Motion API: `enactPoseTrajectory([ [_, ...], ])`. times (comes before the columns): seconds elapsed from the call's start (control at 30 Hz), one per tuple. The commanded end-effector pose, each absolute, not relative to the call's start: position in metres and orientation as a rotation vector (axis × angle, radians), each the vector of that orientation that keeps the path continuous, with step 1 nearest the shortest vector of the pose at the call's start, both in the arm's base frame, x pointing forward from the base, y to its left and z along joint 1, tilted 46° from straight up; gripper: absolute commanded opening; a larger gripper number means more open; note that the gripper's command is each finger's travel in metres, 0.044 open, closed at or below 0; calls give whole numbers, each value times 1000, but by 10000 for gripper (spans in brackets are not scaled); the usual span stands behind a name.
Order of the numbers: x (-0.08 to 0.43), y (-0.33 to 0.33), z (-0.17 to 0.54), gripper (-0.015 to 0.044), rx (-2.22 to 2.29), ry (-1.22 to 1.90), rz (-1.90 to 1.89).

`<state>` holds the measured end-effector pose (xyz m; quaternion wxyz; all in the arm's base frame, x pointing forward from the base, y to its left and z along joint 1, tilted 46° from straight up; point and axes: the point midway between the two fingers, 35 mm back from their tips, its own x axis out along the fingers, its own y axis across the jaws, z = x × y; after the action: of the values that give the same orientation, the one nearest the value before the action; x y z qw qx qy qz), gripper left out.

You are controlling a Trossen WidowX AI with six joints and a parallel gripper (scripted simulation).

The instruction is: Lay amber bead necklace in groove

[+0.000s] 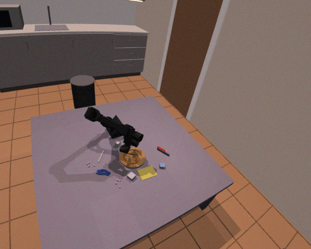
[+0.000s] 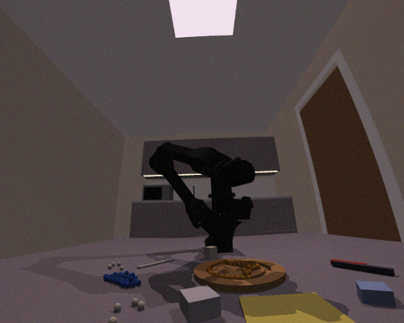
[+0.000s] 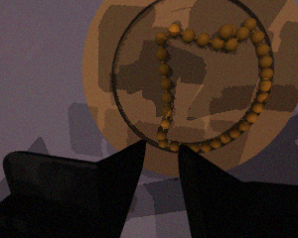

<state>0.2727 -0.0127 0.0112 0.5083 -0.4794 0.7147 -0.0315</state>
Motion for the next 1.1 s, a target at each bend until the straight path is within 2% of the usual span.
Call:
enactPoseTrajectory([
  [0.0, 273, -12, 12, 120, -1157, 1718, -75],
  [0.83, 271, -35, -10, 120, -1163, 1726, -75],
  [0.97, 272, -33, -9, 15, -1153, 1722, -79],
  [1.07, 272, -33, -9, 0, -1153, 1722, -79],
])
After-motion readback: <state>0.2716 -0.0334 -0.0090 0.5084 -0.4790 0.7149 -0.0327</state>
